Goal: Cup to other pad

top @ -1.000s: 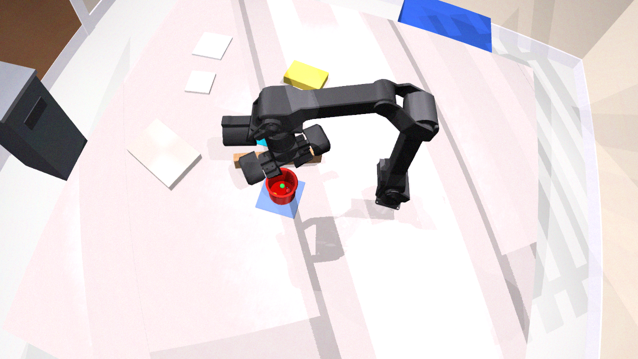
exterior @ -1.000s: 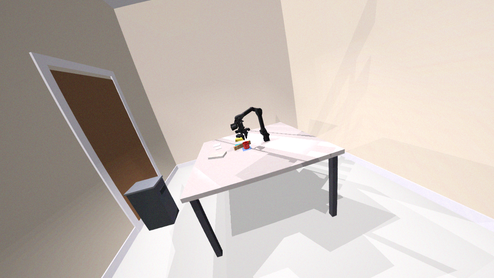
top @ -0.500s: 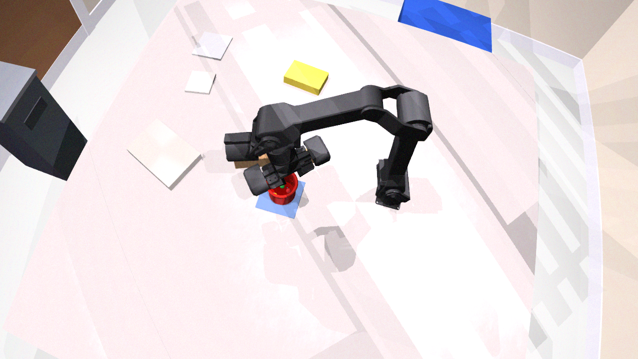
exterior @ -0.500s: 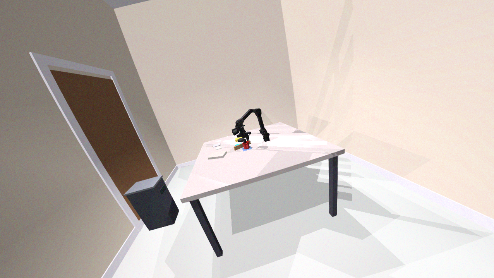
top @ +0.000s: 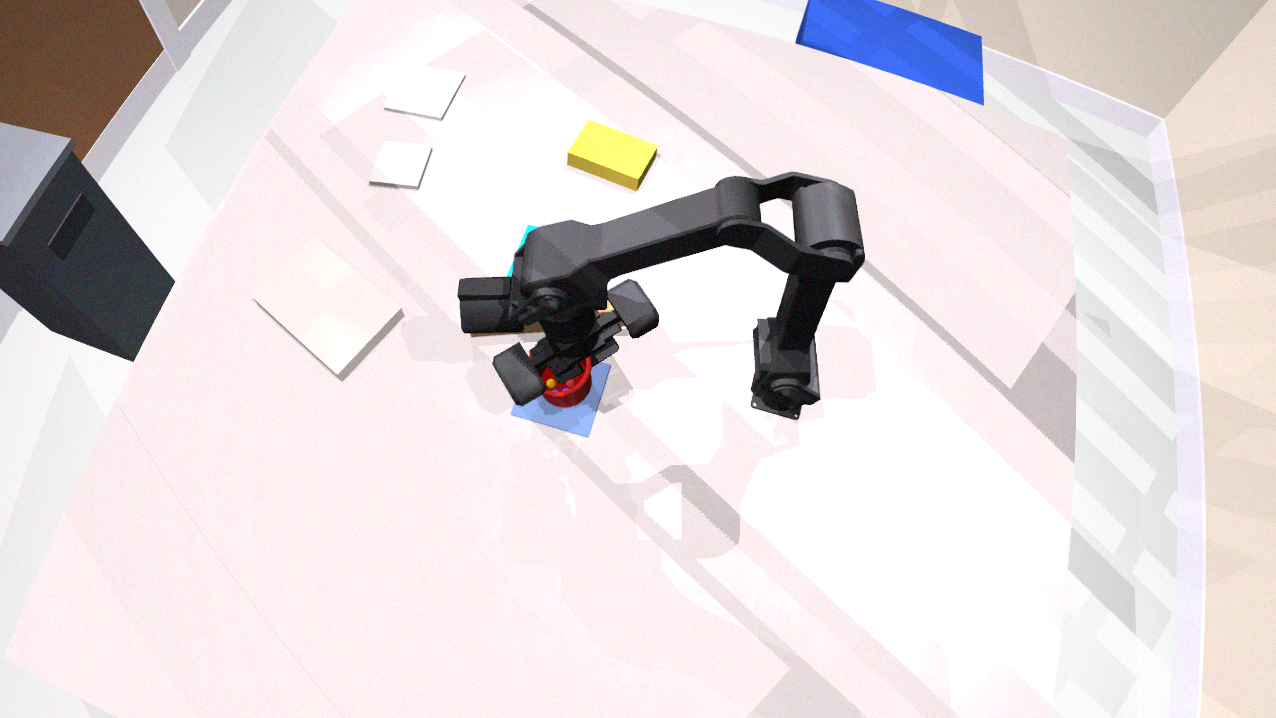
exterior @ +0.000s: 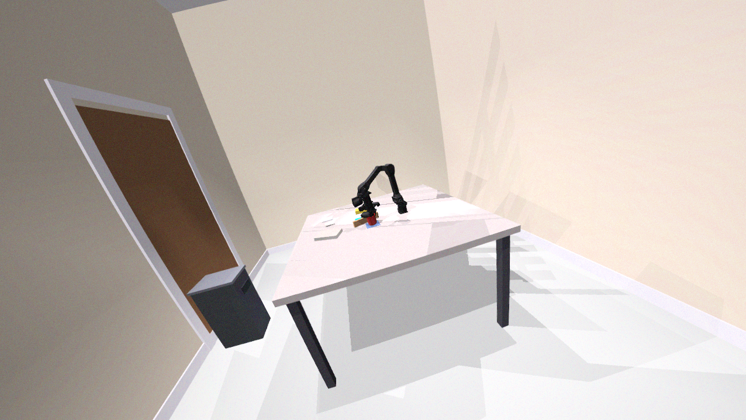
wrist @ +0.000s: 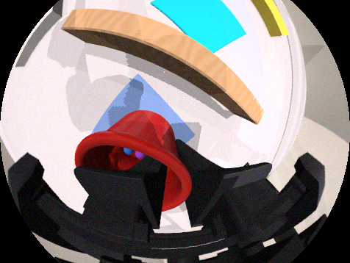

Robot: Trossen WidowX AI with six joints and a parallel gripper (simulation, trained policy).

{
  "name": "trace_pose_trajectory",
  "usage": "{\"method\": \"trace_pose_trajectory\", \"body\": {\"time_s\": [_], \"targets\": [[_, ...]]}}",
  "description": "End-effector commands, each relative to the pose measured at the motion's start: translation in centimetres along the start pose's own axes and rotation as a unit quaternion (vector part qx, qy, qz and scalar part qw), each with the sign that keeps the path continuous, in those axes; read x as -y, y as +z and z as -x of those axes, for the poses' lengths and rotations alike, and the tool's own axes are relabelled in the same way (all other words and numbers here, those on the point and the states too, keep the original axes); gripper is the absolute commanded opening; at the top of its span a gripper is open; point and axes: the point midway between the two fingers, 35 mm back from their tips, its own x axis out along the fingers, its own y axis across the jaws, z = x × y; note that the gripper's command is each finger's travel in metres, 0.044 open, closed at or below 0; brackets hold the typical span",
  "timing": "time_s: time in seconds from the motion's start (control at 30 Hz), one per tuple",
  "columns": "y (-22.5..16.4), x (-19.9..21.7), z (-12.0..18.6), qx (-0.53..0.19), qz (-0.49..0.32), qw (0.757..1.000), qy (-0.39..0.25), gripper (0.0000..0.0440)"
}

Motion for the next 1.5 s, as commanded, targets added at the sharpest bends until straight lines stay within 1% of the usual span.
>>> {"method": "trace_pose_trajectory", "body": {"time_s": [0.0,0.3,0.57,0.97,1.23,1.47], "targets": [[0.3,0.5,-0.3,0.003,-0.002,1.000,-0.010,0.0000],[1.0,0.2,1.4,0.012,-0.021,1.000,0.013,0.0000],[1.9,0.5,3.8,0.016,-0.055,0.998,0.037,0.0000],[4.7,1.3,7.0,0.037,-0.107,0.991,0.076,0.0000],[7.4,2.0,8.0,0.059,-0.141,0.983,0.099,0.0000],[10.1,2.9,7.9,0.079,-0.169,0.976,0.112,0.0000]]}}
